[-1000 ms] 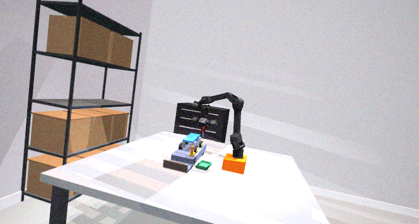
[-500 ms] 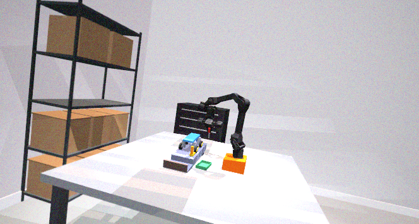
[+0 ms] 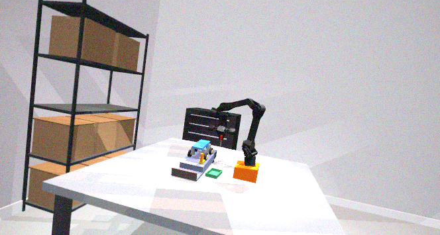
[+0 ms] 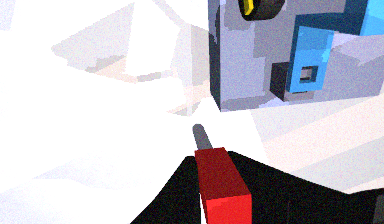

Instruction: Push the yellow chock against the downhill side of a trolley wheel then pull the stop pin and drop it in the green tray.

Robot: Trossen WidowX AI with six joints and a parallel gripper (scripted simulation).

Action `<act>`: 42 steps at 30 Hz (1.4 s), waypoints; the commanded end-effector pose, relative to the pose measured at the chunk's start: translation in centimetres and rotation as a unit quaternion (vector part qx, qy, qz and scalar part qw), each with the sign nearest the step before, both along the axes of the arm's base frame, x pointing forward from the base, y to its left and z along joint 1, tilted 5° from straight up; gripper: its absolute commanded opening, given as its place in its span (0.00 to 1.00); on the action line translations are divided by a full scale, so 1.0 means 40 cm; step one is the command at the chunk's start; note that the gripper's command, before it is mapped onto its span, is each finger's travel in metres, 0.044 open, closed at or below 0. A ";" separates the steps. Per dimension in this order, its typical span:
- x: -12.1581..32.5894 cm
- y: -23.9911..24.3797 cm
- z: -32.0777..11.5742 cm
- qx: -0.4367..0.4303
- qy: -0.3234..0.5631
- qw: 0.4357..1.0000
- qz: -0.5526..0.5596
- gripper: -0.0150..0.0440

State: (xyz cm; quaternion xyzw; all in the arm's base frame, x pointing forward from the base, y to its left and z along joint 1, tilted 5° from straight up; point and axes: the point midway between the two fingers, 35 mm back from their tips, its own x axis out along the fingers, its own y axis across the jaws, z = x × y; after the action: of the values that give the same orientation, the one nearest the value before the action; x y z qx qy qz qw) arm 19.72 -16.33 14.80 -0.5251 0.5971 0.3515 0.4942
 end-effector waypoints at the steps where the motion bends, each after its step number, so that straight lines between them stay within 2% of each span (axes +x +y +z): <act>1: 0.005 0.035 -0.006 -0.001 0.000 1.000 -0.001 0.25; 42: 0.084 0.369 -0.051 0.006 -0.001 1.000 -0.001 0.25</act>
State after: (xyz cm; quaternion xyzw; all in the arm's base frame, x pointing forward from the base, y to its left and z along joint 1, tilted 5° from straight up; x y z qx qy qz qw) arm 22.84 -2.67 12.87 -0.5217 0.5941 0.3558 0.4982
